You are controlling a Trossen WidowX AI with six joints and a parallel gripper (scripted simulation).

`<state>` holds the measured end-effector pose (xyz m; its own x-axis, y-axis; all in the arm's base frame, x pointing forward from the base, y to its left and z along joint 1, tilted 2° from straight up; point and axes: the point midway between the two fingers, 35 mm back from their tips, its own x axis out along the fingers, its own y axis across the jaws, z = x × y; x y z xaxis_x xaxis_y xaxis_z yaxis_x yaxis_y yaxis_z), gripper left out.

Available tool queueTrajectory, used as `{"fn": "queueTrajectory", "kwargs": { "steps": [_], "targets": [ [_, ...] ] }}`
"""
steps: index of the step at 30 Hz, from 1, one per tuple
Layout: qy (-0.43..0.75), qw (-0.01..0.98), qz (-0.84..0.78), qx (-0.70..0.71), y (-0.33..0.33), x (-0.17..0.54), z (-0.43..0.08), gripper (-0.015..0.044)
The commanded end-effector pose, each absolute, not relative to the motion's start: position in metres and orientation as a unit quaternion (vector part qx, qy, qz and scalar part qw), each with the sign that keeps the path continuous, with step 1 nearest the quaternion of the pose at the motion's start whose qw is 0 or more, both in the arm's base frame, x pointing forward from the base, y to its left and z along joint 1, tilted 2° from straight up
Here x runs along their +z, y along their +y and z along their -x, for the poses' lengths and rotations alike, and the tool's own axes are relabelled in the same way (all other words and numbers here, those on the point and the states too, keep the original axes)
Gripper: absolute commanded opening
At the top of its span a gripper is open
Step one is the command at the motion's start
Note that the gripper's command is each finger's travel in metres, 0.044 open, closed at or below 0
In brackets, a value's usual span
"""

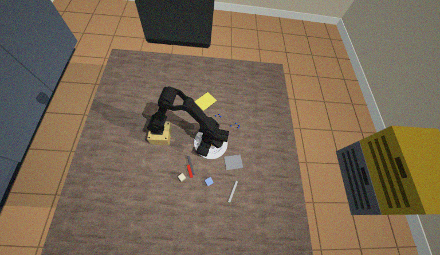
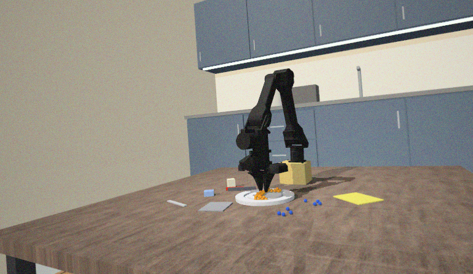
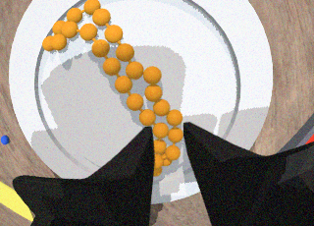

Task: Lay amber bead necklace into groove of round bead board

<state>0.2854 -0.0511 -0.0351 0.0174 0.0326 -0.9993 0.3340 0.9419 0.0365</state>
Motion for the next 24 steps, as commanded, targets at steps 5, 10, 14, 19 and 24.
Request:
{"fn": "queueTrajectory", "kwargs": {
  "steps": [5,10,14,19,24],
  "targets": [
    [0.692,0.701,-0.132,-0.108,-0.0511,-0.0352,-0.2856,0.0000],
    [0.692,0.701,-0.132,-0.108,-0.0511,-0.0352,-0.2856,0.0000],
    [0.692,0.701,-0.132,-0.108,-0.0511,-0.0352,-0.2856,0.0000],
    [0.694,0.699,-0.134,-0.108,-0.0508,-0.0297,-0.2843,0.0000],
    [0.694,0.699,-0.134,-0.108,-0.0518,-0.0282,-0.2822,0.0000]
  ]
}}
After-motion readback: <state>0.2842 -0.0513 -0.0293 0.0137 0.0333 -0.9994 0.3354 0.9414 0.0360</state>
